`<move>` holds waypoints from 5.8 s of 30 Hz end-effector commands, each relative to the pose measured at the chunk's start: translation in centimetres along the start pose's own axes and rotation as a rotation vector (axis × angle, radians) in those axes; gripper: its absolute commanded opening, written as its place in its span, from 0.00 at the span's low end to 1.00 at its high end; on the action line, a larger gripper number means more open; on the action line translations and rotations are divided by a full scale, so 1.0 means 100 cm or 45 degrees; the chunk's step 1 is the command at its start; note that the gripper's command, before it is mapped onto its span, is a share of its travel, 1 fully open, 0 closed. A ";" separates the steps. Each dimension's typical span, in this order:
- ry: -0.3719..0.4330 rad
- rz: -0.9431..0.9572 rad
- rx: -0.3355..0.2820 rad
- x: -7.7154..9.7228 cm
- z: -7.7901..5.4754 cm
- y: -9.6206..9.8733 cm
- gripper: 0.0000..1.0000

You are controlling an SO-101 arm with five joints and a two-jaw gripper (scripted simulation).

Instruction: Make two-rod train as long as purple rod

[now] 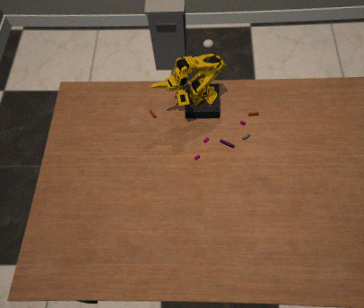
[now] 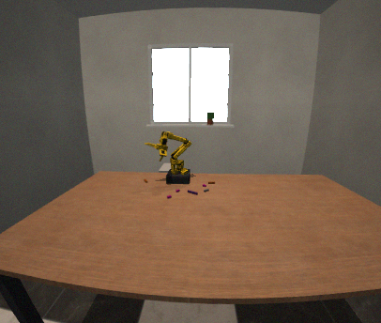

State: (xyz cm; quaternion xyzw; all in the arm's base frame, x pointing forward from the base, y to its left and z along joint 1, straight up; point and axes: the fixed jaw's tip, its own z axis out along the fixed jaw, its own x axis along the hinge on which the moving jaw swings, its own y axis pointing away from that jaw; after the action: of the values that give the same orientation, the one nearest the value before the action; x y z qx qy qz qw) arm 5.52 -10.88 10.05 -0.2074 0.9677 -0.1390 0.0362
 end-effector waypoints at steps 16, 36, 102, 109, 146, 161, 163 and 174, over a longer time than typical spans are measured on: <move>0.003 0.006 -0.005 0.001 0.002 0.000 1.00; 0.003 0.006 0.001 0.001 0.002 -0.001 1.00; -0.015 0.108 -0.023 -0.007 0.003 -0.007 0.95; -0.030 0.221 -0.051 -0.018 0.006 -0.013 0.90; 0.047 1.073 -0.271 -0.123 0.044 -0.025 0.50; 0.173 1.456 -0.310 -0.174 0.072 0.000 0.31; 0.173 1.456 -0.310 -0.174 0.072 0.000 0.31; 0.241 1.632 -0.304 -0.195 0.086 0.019 0.23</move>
State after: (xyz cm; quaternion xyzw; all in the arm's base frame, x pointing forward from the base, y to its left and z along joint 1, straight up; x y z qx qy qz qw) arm 22.95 -3.99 1.82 0.4091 0.9125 -0.0003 0.0010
